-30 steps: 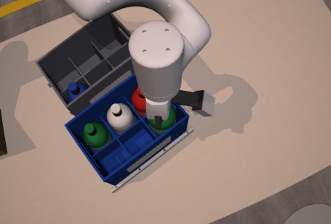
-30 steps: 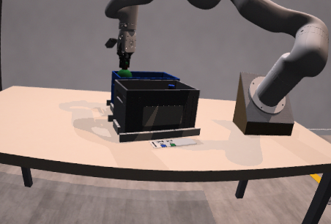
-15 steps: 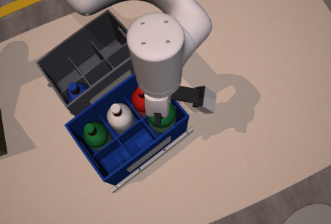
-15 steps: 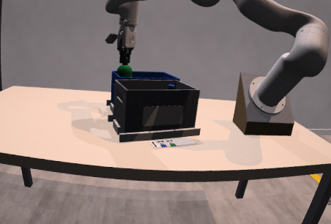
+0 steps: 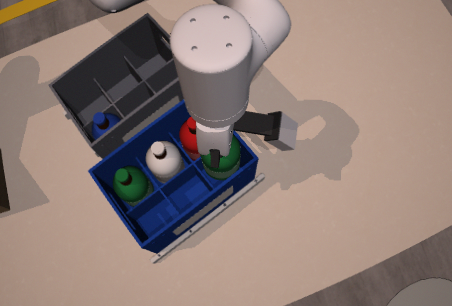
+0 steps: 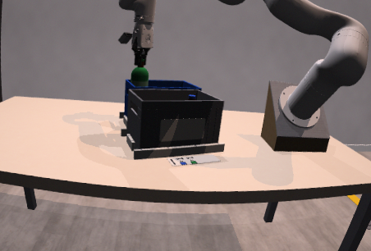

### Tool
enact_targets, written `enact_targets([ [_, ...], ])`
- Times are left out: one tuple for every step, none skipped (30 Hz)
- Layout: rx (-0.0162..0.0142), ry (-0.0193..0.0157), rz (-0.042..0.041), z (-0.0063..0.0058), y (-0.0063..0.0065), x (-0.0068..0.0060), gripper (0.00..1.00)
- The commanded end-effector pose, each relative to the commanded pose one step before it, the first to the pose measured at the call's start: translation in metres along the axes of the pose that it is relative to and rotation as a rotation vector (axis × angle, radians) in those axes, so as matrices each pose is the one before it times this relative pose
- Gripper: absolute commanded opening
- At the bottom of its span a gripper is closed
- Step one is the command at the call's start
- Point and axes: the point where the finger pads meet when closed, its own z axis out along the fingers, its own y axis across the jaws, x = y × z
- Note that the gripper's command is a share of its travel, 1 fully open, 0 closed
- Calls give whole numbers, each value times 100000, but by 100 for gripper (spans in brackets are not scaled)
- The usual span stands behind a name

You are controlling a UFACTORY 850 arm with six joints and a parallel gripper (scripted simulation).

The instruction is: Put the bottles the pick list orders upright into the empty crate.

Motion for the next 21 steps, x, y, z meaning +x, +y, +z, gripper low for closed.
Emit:
enact_targets([
  [-11, 202, -71, -677, -26, 57, 0],
  [0, 0, 0, -167, 0, 0, 0],
  [0, 0, 0, -167, 0, 0, 0],
  [0, 0, 0, -167, 0, 0, 0],
  [0, 0, 0, -167, 0, 0, 0],
  [0, 0, 0, -167, 0, 0, 0],
  [0, 0, 0, -167, 0, 0, 0],
  [0, 0, 0, -167, 0, 0, 0],
  [0, 0, 0, -167, 0, 0, 0],
  [0, 0, 0, -167, 0, 0, 0],
  [0, 0, 0, -167, 0, 0, 0],
  [0, 0, 0, -167, 0, 0, 0],
  [0, 0, 0, -167, 0, 0, 0],
  [0, 0, 0, 0, 0, 0, 0],
  [0, 0, 0, 0, 0, 0, 0],
  [0, 0, 0, -167, 0, 1, 0],
  [0, 0, 0, -167, 0, 0, 0],
  [0, 0, 0, -167, 0, 0, 0],
  [0, 0, 0, -167, 0, 0, 0],
  [0, 0, 0, -167, 0, 0, 0],
  [0, 0, 0, -167, 0, 0, 0],
])
